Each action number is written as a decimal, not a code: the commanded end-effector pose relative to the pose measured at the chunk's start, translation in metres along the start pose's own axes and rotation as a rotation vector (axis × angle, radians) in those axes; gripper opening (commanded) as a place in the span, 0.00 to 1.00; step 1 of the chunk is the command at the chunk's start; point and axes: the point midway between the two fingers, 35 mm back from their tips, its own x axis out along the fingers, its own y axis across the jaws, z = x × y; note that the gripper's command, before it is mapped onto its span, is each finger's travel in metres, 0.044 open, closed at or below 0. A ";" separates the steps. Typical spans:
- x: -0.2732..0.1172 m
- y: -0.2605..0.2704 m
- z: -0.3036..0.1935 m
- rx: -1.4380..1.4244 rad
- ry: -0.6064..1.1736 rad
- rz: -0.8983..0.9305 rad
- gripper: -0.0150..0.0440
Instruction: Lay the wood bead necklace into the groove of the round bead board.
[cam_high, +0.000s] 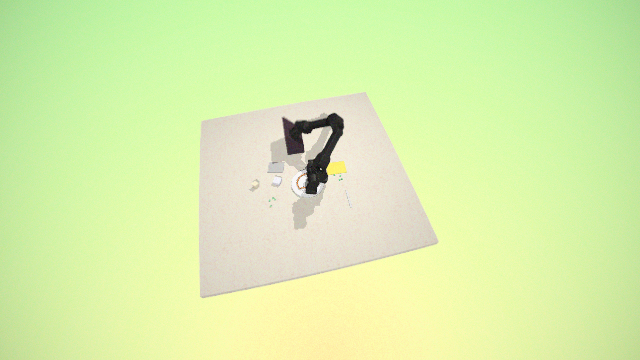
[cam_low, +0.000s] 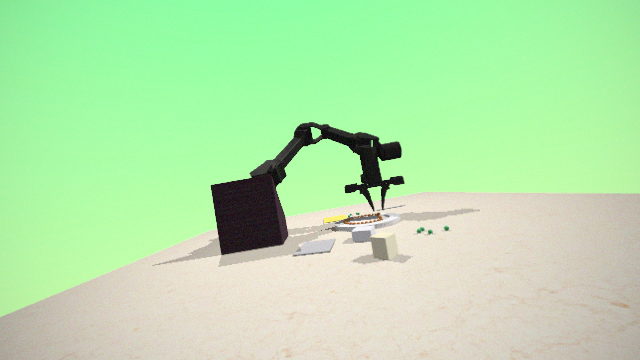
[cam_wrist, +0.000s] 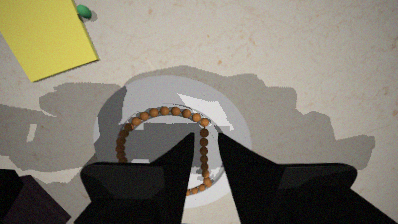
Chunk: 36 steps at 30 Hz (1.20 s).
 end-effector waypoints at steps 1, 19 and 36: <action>0.007 0.001 -0.001 0.008 -0.002 0.001 0.46; 0.011 0.001 0.000 0.001 0.001 0.003 0.25; 0.011 0.001 0.000 0.001 0.001 0.003 0.25</action>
